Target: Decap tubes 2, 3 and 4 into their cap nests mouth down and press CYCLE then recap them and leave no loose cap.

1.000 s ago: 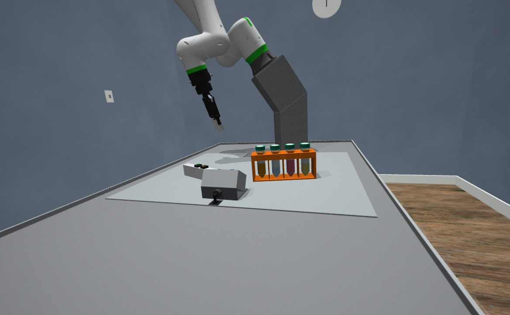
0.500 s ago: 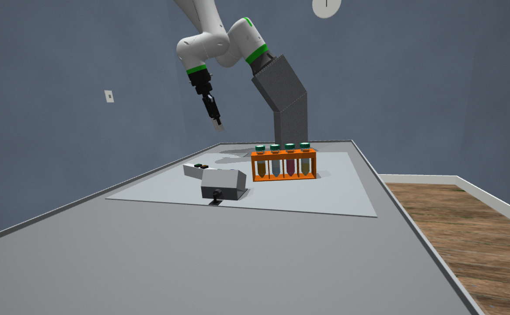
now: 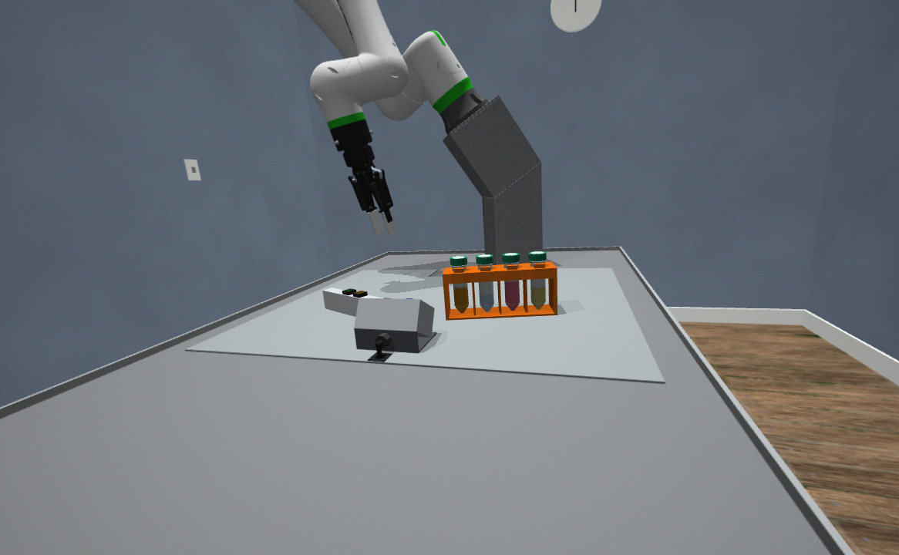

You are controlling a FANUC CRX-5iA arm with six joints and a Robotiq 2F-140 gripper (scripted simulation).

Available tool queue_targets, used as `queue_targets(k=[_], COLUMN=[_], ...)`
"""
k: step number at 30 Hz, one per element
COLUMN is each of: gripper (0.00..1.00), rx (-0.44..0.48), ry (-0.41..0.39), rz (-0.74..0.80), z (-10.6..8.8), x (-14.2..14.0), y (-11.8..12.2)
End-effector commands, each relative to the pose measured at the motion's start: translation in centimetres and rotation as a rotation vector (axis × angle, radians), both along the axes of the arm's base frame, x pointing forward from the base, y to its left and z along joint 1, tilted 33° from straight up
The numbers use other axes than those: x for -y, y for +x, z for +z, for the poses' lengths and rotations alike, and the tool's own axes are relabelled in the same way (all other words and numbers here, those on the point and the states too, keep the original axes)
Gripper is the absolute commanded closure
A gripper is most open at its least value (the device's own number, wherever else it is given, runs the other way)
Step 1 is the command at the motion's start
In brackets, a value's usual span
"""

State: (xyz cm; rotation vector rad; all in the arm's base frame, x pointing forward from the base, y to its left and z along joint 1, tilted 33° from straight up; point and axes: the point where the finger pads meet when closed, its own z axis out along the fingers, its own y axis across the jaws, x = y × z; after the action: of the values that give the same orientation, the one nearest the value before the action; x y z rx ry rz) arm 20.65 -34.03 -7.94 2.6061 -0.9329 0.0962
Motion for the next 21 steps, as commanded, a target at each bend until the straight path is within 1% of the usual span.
queue_targets(k=[1,2,9,10,14,15,17,19,21], gripper=[0.65,0.65,0.65,0.65,0.65,0.65,0.65,0.65,0.65], rx=[-0.046,-0.046,-0.131,-0.143,-0.192,-0.204,-0.229,-0.229,-0.254], ry=[0.005,0.005,-0.003,-0.004,-0.009,-0.011,-0.014,-0.014,-0.017], rz=[0.115,0.115,0.332,0.364,0.487,0.518,0.58,0.58,0.642], z=[-0.1,-0.1,-0.4,-0.4,-0.7,-0.7,-0.8,-0.8,-0.9], x=[-0.2,-0.2,-1.0,-1.0,-1.6,-1.6,-2.0,-2.0,-2.3], y=[1.2,1.2,4.4,4.4,6.3,6.3,7.2,7.2,8.1])
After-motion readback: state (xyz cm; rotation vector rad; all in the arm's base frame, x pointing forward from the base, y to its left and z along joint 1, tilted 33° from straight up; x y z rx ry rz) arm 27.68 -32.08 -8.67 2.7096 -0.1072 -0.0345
